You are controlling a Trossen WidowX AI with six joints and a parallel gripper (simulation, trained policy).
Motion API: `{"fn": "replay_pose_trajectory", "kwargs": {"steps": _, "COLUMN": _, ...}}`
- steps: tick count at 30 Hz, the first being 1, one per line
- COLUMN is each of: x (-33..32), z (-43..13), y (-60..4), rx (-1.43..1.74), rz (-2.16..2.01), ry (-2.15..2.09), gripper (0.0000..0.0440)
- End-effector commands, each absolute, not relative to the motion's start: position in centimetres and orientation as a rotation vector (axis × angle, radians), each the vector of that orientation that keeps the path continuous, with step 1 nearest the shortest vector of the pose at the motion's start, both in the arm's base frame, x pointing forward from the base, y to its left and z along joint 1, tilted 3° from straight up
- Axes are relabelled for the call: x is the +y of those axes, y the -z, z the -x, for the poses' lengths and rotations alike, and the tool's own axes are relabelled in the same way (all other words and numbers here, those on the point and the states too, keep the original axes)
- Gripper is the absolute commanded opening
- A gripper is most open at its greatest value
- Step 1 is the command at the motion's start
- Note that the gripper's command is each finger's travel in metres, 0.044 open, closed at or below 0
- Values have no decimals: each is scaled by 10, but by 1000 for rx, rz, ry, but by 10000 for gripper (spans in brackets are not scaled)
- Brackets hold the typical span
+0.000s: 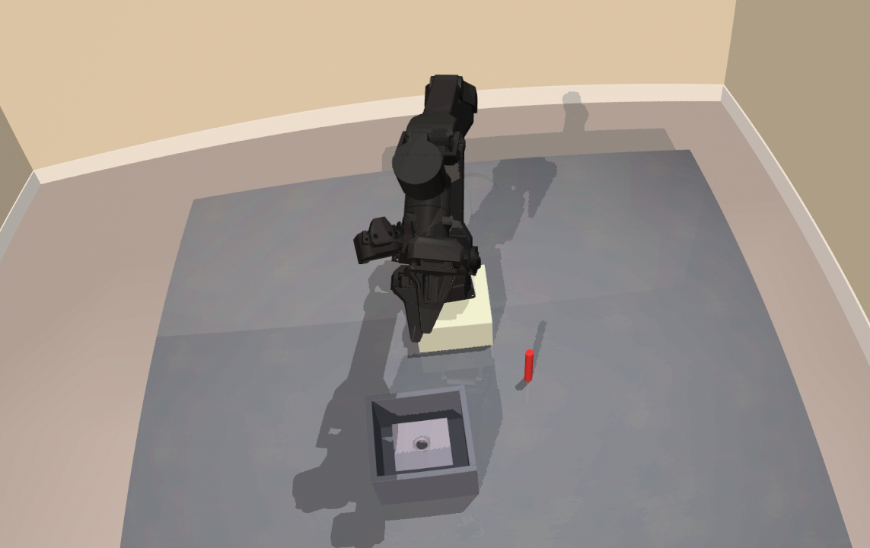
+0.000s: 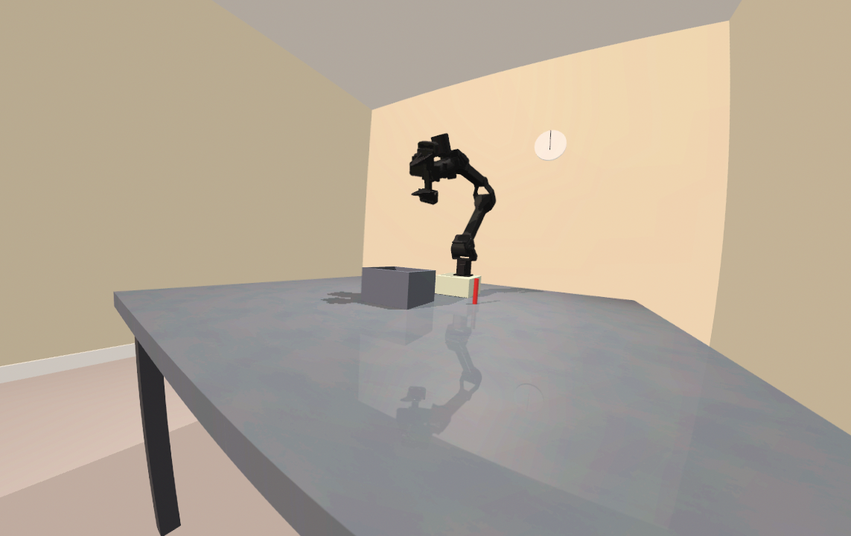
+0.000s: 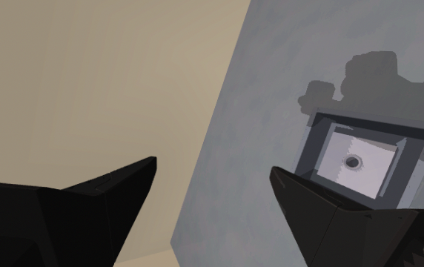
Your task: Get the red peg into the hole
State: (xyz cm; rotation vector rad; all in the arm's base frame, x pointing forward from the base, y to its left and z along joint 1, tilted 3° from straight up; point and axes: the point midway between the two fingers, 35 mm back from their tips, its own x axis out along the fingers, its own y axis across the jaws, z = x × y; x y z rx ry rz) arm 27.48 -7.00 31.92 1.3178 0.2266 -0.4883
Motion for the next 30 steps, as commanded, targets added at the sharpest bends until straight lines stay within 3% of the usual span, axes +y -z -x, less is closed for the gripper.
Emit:
{"fn": "replay_pose_trajectory", "kwargs": {"steps": 1, "x": -69, "z": -276, "y": -320, "rx": 232, "rz": -1314, "ry": 485, "gripper": 419}}
{"fn": "replay_pose_trajectory", "kwargs": {"steps": 3, "x": -66, "z": -278, "y": -319, "rx": 253, "rz": -1307, "ry": 483, "gripper": 440}}
{"fn": "replay_pose_trajectory", "kwargs": {"steps": 16, "x": -4, "z": -280, "y": -260, "rx": 622, "rz": -1192, "ry": 521, "gripper": 440}}
{"fn": "replay_pose_trajectory", "kwargs": {"steps": 30, "x": 51, "z": -234, "y": -167, "rx": 1049, "rz": -1000, "ry": 724, "gripper": 440}}
